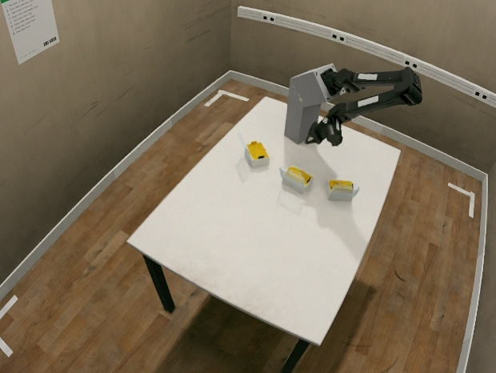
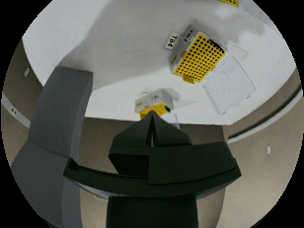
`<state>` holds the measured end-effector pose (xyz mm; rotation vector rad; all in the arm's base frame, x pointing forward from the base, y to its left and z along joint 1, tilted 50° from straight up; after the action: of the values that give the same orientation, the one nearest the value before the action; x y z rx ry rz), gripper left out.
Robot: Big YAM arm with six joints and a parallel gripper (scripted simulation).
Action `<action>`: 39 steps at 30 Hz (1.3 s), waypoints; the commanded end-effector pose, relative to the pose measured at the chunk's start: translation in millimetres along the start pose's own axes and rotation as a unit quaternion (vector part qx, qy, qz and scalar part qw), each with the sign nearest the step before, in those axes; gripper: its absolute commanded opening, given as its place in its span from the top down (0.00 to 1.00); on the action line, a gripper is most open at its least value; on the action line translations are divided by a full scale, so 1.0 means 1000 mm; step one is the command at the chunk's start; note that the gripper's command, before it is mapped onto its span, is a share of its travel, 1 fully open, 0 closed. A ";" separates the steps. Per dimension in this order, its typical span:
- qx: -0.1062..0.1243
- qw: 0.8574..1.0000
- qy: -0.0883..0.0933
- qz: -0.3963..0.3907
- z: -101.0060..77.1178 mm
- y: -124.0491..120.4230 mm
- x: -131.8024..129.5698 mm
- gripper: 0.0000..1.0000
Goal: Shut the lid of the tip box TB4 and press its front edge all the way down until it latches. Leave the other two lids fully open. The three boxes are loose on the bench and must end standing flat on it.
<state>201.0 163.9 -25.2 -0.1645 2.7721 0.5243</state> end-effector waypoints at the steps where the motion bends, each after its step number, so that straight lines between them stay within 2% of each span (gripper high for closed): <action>1: 0.026 0.999 0.032 0.027 -0.004 -0.017 0.023 1.00; 3: 0.025 0.999 0.032 0.028 -0.004 -0.017 0.023 1.00; 4: 0.022 0.999 0.027 0.027 -0.004 -0.016 0.021 1.00; 5: 0.008 1.000 0.012 0.013 0.006 0.000 0.008 1.00; 8: 0.008 1.000 0.012 0.013 0.011 0.002 0.009 1.00; 23: 0.009 1.000 0.012 0.013 0.076 0.038 0.017 1.00; 25: 0.009 1.000 0.012 0.013 0.076 0.038 0.017 1.00; 39: 0.011 1.000 0.014 0.013 0.134 0.068 0.024 1.00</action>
<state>206.9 270.1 -122.9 -0.1543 2.8046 0.4987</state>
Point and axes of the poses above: the point where the finger pads meet when closed, its own z axis out along the fingers, its own x axis across the jaws, y = z × x, the point moved 9 cm from there along -z, back along the fingers, and after that the axes turned 9 degrees about z, right-handed, at the moved point
